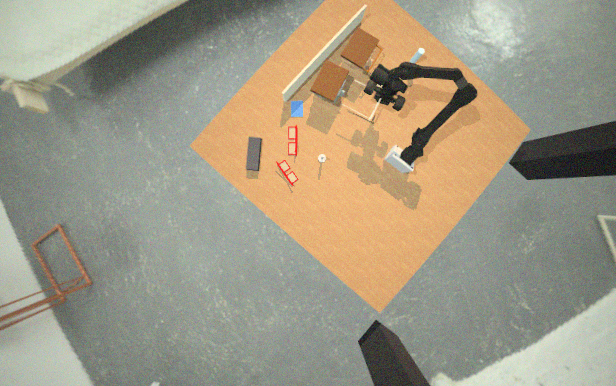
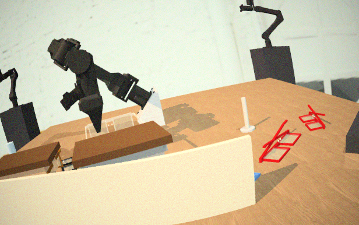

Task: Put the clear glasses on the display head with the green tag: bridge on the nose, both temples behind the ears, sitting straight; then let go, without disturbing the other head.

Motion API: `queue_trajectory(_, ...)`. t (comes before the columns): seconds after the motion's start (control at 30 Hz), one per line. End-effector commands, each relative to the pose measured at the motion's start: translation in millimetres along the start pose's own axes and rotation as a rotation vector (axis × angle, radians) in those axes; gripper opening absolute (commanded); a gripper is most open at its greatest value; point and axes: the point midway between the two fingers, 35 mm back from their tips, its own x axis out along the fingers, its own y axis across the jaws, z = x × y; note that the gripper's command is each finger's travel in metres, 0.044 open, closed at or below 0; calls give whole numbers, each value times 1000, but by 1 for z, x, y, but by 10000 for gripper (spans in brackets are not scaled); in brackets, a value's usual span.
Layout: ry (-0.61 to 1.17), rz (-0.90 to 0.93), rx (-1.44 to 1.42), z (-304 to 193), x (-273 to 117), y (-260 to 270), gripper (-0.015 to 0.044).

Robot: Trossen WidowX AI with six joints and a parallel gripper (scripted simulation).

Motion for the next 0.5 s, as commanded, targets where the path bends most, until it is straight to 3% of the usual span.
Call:
queue_trajectory(0.0,-5,7,2,2,4,-1,0)
queue_trajectory(0.47,-5,-1,2,3,7,11,0)
